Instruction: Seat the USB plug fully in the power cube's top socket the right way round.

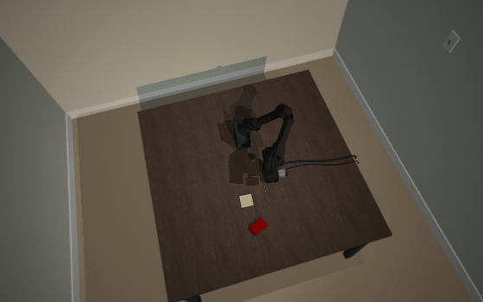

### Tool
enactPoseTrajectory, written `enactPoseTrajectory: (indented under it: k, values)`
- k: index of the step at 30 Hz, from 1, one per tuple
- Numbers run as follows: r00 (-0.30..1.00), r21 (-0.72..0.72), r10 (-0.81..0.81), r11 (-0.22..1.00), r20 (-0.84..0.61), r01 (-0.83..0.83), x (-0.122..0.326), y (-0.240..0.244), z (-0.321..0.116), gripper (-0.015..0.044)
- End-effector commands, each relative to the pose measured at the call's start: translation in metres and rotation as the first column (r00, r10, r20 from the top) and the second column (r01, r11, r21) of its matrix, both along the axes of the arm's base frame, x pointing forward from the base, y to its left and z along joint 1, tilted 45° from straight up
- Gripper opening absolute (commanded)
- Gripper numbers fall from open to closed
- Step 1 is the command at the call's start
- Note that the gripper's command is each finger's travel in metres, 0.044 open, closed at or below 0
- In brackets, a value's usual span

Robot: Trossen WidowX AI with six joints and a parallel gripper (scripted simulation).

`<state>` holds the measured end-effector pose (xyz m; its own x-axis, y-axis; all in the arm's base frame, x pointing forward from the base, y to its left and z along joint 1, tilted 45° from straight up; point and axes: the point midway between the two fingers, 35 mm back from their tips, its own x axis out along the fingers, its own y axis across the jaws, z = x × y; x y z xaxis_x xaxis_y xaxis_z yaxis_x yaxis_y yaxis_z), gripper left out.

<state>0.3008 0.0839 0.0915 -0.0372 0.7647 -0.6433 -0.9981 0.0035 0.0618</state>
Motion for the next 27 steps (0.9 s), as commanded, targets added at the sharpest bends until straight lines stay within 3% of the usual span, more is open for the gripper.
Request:
enactPoseTrajectory:
  k: [1, 27]
  values:
    - [1.000, 0.006, -0.002, 1.000, -0.005, 0.002, -0.0010, 0.0012, -0.0012, 0.0000]
    - [1.000, 0.006, -0.002, 1.000, -0.005, 0.002, -0.0012, 0.0034, -0.0034, 0.0000]
